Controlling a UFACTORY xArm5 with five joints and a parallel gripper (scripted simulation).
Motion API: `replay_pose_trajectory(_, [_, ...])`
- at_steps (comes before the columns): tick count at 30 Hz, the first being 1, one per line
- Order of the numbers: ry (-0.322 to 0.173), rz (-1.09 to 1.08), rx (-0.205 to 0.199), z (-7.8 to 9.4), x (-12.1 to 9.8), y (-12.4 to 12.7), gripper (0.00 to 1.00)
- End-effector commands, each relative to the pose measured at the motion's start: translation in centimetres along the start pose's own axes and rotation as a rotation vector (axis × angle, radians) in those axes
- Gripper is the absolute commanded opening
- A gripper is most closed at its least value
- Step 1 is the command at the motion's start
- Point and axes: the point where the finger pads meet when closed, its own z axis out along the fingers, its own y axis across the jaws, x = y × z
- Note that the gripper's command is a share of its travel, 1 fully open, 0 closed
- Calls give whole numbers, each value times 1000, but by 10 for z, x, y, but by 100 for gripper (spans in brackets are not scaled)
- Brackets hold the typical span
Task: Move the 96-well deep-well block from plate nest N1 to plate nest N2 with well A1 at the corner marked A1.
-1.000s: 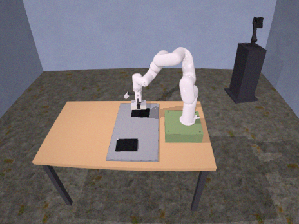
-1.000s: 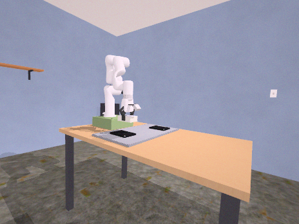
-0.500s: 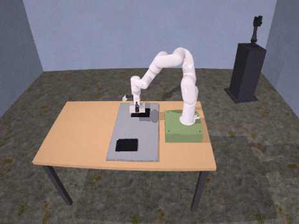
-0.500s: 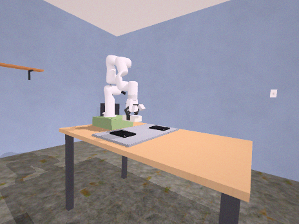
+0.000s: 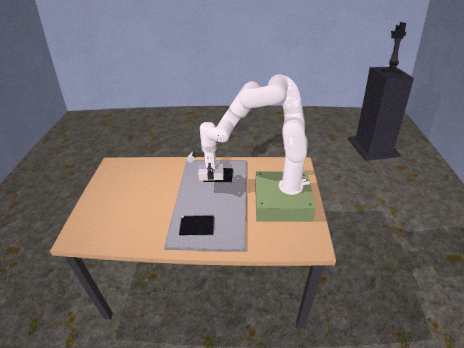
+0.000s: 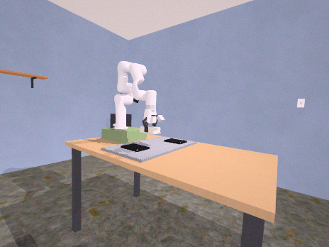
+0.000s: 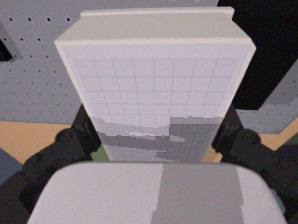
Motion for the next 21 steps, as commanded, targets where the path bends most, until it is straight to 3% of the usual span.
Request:
replay_pose_trajectory(1, [3, 0, -1, -1, 4, -12, 0])
replay_pose_trajectory(21, [1, 0, -4, 0, 18, -71, 0])
